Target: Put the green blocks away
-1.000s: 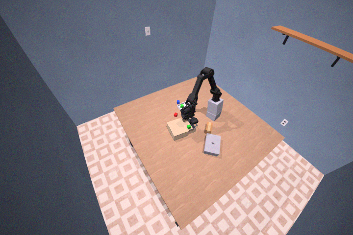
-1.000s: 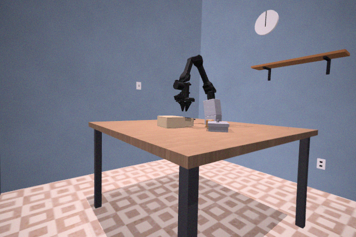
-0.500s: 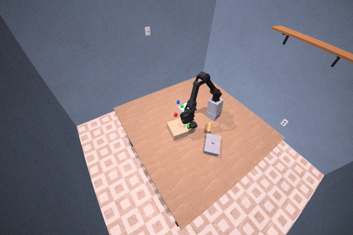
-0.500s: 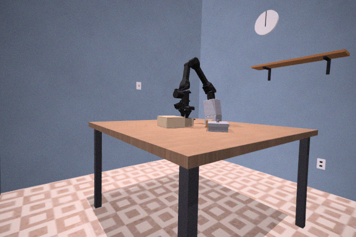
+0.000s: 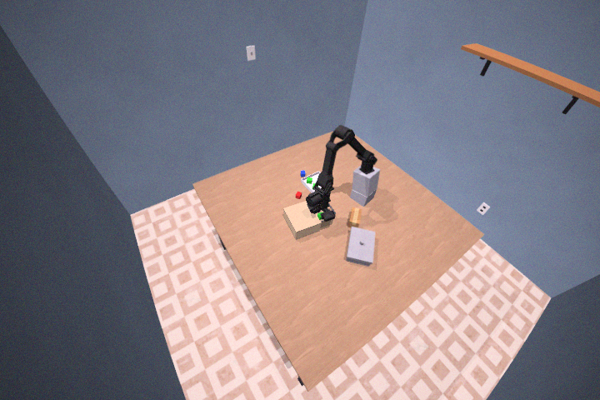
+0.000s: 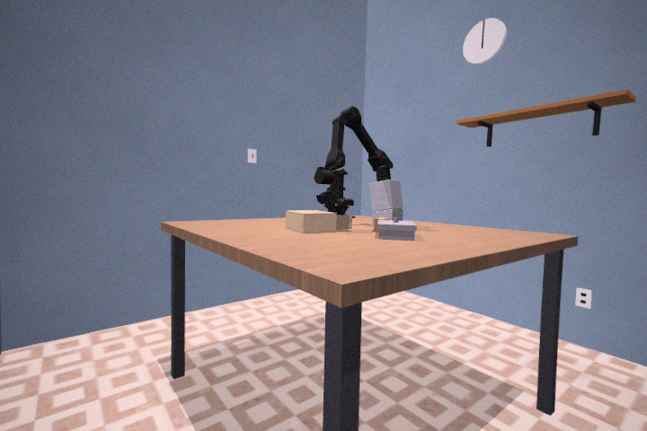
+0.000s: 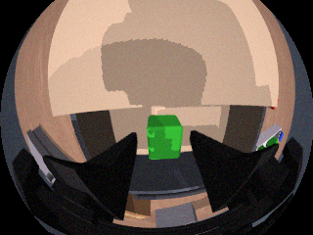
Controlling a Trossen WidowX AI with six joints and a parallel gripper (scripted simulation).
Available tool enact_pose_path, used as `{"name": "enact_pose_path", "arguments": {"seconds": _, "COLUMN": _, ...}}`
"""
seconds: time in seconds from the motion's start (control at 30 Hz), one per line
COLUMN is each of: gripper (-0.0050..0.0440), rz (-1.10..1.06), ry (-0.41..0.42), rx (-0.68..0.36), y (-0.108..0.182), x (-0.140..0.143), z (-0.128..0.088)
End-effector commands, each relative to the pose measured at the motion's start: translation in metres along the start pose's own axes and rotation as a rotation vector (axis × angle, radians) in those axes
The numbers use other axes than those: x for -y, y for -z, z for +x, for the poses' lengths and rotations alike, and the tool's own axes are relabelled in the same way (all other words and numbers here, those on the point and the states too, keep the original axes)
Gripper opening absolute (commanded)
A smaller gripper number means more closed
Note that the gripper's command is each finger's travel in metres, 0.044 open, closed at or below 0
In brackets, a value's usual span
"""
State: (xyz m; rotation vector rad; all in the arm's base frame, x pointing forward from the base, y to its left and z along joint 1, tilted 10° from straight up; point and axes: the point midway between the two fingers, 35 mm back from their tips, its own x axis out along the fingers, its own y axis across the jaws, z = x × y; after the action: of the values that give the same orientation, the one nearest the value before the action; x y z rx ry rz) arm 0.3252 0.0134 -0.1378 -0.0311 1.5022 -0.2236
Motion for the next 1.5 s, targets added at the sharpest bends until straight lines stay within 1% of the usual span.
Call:
{"name": "enact_pose_path", "arguments": {"seconds": 0.0, "gripper": 0.0243, "rz": -0.003, "ry": 0.000, "rx": -0.009, "y": 0.002, "x": 0.000, "z": 0.014}}
{"name": "enact_pose_path", "arguments": {"seconds": 0.3, "gripper": 0.0243, "rz": -0.003, "ry": 0.000, "rx": -0.009, "y": 0.002, "x": 0.000, "z": 0.014}}
{"name": "enact_pose_path", "arguments": {"seconds": 0.33, "gripper": 0.0000, "rz": -0.003, "ry": 0.000, "rx": -0.009, "y": 0.002, "x": 0.000, "z": 0.014}}
{"name": "enact_pose_path", "arguments": {"seconds": 0.8, "gripper": 0.0000, "rz": -0.003, "ry": 0.000, "rx": -0.009, "y": 0.002, "x": 0.000, "z": 0.014}}
{"name": "enact_pose_path", "arguments": {"seconds": 0.93, "gripper": 0.0000, "rz": -0.003, "ry": 0.000, "rx": -0.009, "y": 0.002, "x": 0.000, "z": 0.004}}
{"name": "enact_pose_path", "arguments": {"seconds": 1.0, "gripper": 0.0000, "rz": -0.003, "ry": 0.000, "rx": -0.009, "y": 0.002, "x": 0.000, "z": 0.004}}
{"name": "enact_pose_path", "arguments": {"seconds": 1.1, "gripper": 0.0000, "rz": -0.003, "ry": 0.000, "rx": -0.009, "y": 0.002, "x": 0.000, "z": -0.004}}
{"name": "enact_pose_path", "arguments": {"seconds": 1.2, "gripper": 0.0000, "rz": -0.003, "ry": 0.000, "rx": -0.009, "y": 0.002, "x": 0.000, "z": -0.006}}
{"name": "enact_pose_path", "arguments": {"seconds": 1.47, "gripper": 0.0000, "rz": -0.003, "ry": 0.000, "rx": -0.009, "y": 0.002, "x": 0.000, "z": -0.059}}
